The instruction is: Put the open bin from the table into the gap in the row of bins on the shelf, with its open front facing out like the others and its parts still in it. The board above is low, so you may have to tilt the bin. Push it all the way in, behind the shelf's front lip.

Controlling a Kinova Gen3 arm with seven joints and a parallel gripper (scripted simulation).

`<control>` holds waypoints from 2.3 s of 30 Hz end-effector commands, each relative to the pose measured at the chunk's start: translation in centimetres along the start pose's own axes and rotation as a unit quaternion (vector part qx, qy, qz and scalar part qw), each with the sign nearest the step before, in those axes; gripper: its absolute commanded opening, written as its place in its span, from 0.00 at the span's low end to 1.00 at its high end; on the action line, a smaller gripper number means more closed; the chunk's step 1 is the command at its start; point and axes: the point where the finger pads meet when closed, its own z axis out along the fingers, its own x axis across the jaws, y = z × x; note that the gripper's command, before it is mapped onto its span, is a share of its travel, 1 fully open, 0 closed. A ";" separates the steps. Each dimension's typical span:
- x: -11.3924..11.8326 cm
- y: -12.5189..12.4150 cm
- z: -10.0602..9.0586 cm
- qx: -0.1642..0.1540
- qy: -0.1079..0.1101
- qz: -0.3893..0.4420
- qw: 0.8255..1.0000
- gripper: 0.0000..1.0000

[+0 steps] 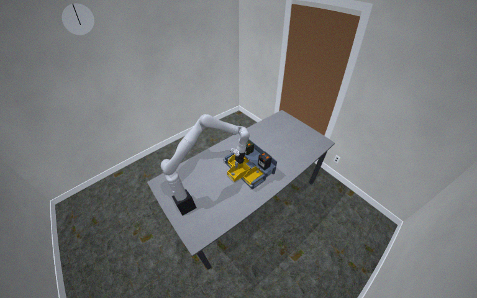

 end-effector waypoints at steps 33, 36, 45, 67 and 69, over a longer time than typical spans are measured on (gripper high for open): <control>-0.1 1.3 -0.2 -0.015 -0.001 0.000 1.000 0.00; -0.1 1.3 -0.2 -0.015 -0.001 0.000 1.000 0.00; -0.1 1.3 -0.2 -0.015 -0.001 0.000 1.000 0.00; -0.1 1.3 -0.2 -0.015 -0.001 0.000 1.000 0.00; -0.1 1.3 -0.2 -0.015 -0.001 0.000 1.000 0.00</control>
